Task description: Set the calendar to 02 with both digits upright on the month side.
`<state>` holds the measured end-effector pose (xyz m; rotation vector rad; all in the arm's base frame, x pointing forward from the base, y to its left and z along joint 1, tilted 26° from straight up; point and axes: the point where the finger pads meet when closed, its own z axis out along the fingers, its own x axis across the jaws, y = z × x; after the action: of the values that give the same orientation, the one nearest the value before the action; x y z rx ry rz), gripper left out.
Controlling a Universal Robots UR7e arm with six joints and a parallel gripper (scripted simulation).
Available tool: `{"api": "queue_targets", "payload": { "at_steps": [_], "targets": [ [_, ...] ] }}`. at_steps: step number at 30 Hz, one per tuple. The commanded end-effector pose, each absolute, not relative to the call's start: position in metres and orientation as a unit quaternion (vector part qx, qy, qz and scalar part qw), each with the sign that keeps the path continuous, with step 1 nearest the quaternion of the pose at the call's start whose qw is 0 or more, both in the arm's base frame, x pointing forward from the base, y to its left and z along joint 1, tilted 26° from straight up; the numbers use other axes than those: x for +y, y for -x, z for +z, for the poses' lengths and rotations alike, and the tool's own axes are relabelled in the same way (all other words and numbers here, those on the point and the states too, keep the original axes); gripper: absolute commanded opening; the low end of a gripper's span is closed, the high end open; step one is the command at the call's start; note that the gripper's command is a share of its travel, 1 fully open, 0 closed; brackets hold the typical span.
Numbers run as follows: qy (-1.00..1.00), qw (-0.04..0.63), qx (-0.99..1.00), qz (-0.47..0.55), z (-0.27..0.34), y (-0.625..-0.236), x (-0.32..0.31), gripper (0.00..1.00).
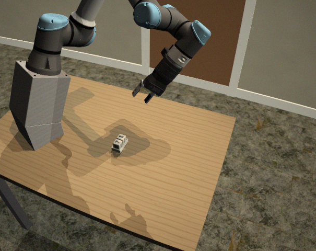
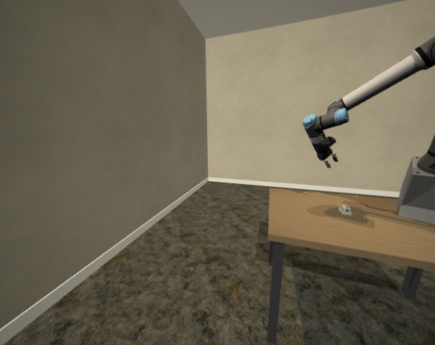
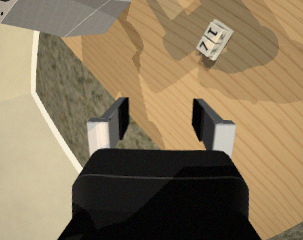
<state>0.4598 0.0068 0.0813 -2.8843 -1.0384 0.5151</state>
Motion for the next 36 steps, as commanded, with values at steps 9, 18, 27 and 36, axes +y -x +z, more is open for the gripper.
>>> {"api": "queue_targets", "payload": {
  "at_steps": [9, 18, 27, 36],
  "targets": [
    [0.931, 0.022, -0.326, 0.16, 0.074, -0.459, 0.006, 1.0],
    [0.95, 0.056, -0.279, 0.125, 0.029, -0.449, 0.004, 1.0],
    [0.973, 0.113, -0.193, 0.057, -0.036, -0.426, 0.007, 1.0],
    [0.98, 0.161, -0.112, -0.011, -0.072, -0.4, 0.02, 1.0]
  ]
}}
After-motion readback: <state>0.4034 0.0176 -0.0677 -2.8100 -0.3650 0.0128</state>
